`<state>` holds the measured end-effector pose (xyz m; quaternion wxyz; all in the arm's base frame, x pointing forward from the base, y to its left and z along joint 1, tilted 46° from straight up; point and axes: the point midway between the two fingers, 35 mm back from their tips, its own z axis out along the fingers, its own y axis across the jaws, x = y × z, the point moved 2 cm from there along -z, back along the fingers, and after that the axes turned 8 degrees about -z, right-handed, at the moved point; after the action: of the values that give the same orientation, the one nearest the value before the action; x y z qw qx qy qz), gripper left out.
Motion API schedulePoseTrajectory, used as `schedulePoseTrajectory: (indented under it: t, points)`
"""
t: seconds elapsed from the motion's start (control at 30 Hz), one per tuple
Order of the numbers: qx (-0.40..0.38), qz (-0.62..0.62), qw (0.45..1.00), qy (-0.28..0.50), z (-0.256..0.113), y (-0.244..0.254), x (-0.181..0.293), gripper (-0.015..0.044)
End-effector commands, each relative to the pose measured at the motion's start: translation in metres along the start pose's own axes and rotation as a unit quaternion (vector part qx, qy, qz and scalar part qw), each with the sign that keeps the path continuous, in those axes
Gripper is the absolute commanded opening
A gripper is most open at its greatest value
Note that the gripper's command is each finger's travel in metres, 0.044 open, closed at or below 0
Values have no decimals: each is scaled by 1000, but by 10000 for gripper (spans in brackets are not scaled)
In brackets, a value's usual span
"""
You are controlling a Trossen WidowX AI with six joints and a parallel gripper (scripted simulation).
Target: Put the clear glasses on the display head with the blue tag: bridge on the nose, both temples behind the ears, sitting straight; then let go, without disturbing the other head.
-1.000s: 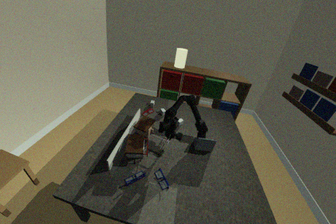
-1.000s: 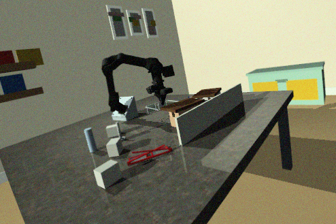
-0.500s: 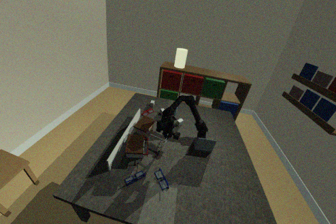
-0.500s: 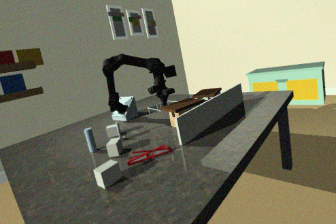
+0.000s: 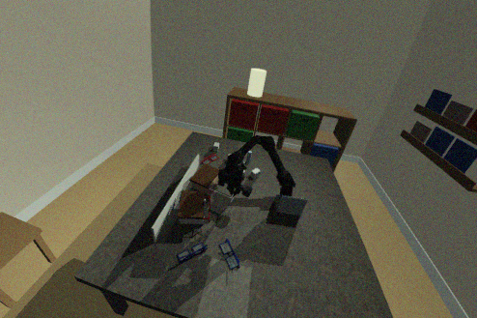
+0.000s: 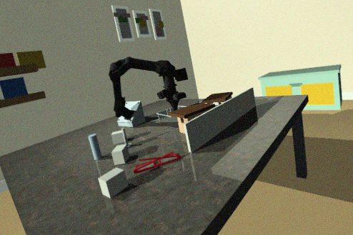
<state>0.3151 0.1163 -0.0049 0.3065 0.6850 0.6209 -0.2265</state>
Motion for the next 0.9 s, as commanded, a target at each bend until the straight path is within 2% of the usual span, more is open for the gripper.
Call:
schedulePoseTrajectory:
  t: [0.0, 0.87]
  points:
    - [-3, -2, 1000, 0, -1, 6, -1, 0]
    - [-4, -2, 1000, 0, -2, 44, -6, 0]
